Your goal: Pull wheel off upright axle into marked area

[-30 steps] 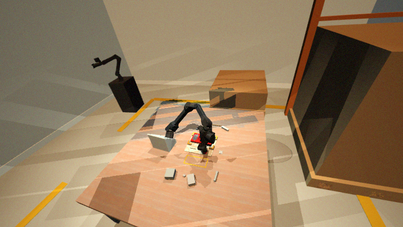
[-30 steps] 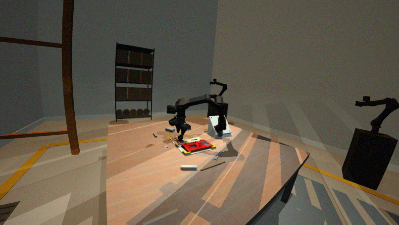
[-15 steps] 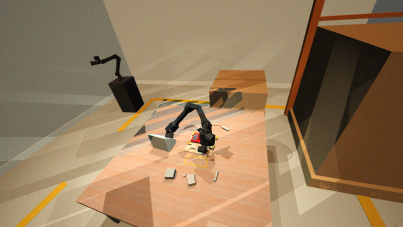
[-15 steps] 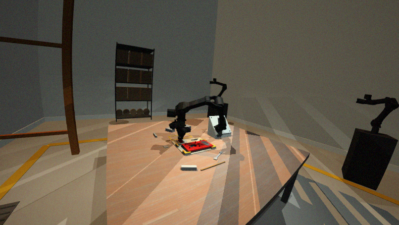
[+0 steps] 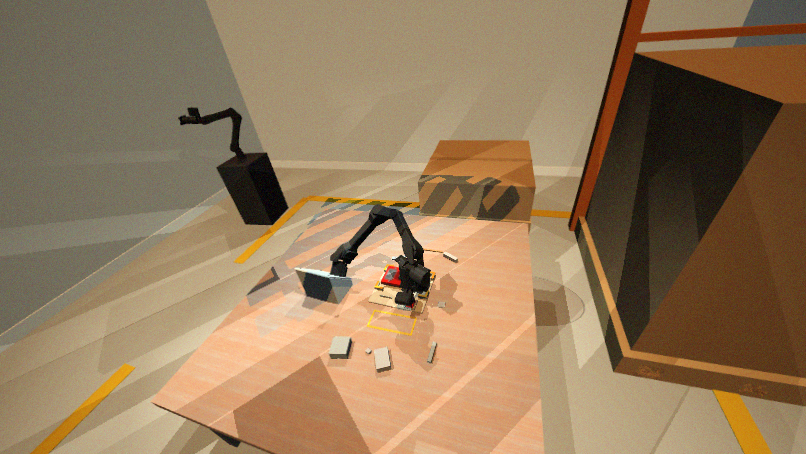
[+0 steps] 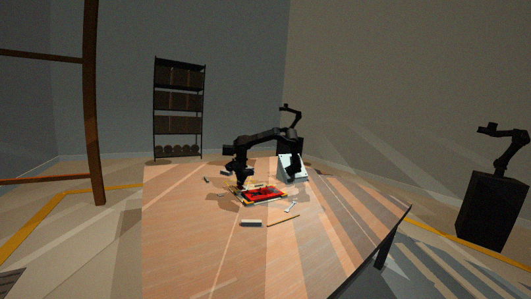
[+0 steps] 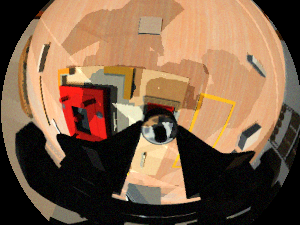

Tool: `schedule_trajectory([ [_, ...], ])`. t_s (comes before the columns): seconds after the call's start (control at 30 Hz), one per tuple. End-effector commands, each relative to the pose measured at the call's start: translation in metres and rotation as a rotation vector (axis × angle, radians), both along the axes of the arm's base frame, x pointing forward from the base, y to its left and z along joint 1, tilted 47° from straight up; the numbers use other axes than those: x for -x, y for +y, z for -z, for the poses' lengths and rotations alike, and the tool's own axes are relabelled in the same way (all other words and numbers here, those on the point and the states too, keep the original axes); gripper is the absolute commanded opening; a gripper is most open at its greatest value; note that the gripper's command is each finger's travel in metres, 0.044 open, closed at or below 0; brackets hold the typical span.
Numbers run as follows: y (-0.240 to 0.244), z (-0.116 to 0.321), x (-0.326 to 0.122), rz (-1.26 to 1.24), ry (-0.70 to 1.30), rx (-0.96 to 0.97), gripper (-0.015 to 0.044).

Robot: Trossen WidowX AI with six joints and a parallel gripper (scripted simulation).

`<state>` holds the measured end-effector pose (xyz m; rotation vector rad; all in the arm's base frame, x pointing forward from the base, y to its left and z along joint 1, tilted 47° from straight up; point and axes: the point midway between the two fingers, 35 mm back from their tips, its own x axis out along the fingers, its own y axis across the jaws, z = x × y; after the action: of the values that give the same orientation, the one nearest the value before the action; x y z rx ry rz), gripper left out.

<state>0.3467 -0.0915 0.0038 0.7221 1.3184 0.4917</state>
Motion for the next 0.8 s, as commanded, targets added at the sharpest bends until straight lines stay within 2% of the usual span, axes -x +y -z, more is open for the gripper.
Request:
schedule_trajectory([
  [0.0, -0.0021, -0.0013, 0.0004, 0.000, -0.003, 0.002, 0.0000],
  [0.77, -0.0075, -0.0064, 0.0017, 0.002, -0.003, 0.002, 0.0000],
])
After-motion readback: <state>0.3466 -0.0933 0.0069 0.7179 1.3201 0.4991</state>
